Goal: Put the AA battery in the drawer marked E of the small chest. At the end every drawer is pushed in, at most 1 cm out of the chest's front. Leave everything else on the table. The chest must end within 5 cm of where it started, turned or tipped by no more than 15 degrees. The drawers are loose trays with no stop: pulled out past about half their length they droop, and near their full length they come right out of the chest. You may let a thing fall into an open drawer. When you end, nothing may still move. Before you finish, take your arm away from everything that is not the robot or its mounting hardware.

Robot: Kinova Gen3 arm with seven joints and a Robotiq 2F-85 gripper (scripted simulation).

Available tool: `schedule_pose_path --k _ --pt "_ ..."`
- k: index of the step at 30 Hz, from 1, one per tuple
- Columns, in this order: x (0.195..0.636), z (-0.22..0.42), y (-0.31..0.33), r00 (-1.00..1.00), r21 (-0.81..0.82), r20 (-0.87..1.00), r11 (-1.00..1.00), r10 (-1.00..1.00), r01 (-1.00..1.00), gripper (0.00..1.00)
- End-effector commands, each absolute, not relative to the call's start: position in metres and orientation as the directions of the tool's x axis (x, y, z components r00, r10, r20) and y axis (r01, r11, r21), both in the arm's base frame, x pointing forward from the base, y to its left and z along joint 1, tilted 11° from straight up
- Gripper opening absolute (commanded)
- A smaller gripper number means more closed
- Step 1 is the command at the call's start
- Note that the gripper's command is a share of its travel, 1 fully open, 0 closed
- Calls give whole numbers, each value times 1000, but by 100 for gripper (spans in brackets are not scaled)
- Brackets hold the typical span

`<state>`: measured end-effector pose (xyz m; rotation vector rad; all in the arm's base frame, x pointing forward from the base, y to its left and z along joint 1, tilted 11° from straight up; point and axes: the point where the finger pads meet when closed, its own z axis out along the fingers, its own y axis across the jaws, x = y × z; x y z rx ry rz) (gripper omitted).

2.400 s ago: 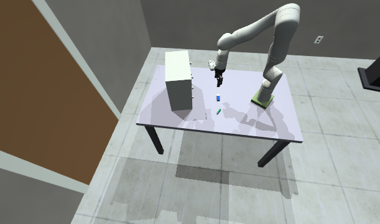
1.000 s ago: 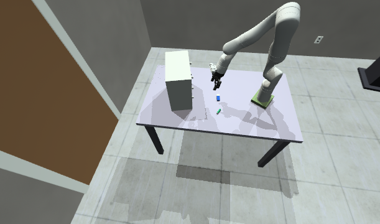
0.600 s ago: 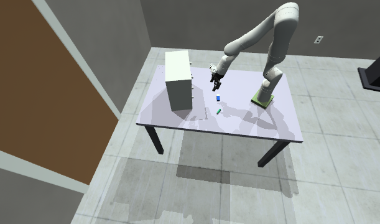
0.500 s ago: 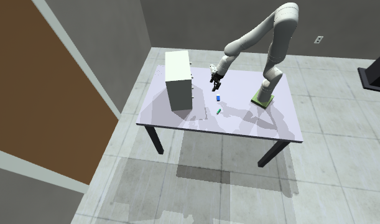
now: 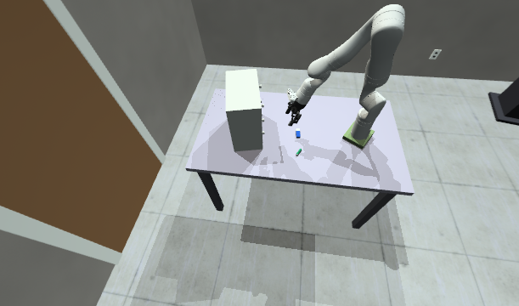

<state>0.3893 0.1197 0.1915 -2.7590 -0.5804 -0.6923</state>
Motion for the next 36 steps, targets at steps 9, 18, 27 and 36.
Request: schedule_pose_path --k 9,18,27,36 --pt "393 186 120 798 -132 522 -895 302 425 100" --pt "395 183 121 789 -131 540 -896 295 424 100" --pt "398 179 123 777 -133 560 -895 286 425 100" --pt "400 177 124 768 -132 576 -896 279 425 100"
